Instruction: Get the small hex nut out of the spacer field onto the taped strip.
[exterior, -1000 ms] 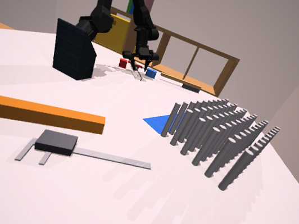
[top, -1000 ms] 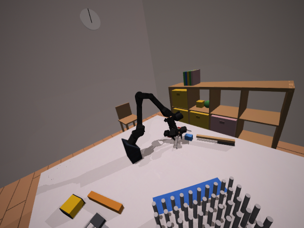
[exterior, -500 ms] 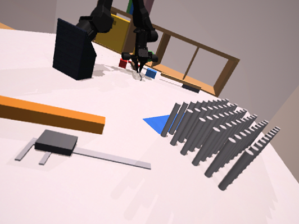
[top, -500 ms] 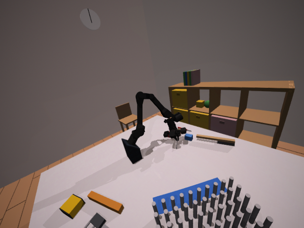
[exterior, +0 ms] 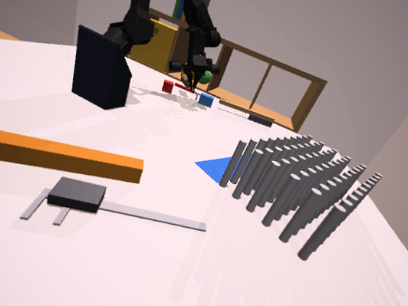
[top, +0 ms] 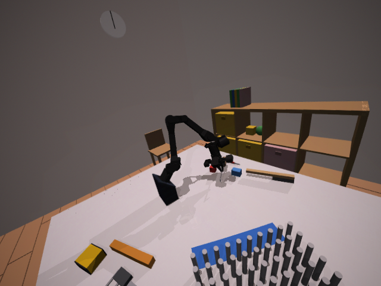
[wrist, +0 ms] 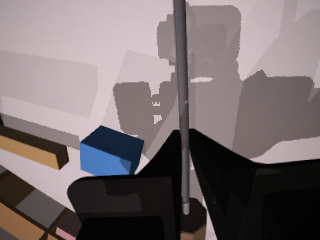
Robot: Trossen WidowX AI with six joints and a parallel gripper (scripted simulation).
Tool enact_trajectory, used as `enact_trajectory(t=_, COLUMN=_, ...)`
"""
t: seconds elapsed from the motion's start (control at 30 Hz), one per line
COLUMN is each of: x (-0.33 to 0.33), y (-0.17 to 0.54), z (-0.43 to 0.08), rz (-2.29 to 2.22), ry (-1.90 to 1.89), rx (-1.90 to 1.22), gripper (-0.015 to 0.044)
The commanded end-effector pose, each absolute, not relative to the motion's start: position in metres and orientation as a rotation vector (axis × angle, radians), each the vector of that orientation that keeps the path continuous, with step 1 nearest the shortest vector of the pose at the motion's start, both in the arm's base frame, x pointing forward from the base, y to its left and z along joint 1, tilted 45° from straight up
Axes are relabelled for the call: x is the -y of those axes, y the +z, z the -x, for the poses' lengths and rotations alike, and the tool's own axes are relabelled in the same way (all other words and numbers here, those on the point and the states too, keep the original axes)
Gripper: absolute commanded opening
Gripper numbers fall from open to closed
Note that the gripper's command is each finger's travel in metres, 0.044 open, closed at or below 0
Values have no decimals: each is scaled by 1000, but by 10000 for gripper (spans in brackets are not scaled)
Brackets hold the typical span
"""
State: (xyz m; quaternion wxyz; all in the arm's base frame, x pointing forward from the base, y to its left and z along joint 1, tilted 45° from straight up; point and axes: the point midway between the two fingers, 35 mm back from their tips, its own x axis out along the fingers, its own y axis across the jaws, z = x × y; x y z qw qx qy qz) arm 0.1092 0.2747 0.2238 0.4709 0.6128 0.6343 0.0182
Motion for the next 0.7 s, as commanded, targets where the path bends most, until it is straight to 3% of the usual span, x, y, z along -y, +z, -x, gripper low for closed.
enact_trajectory(t=0.0, x=-264, y=239, z=-107, rz=-1506, ry=66, rx=-1558, gripper=0)
enact_trajectory(t=0.67, x=-280, y=252, z=-88, rz=-1041, ry=409, rx=-1455, gripper=0)
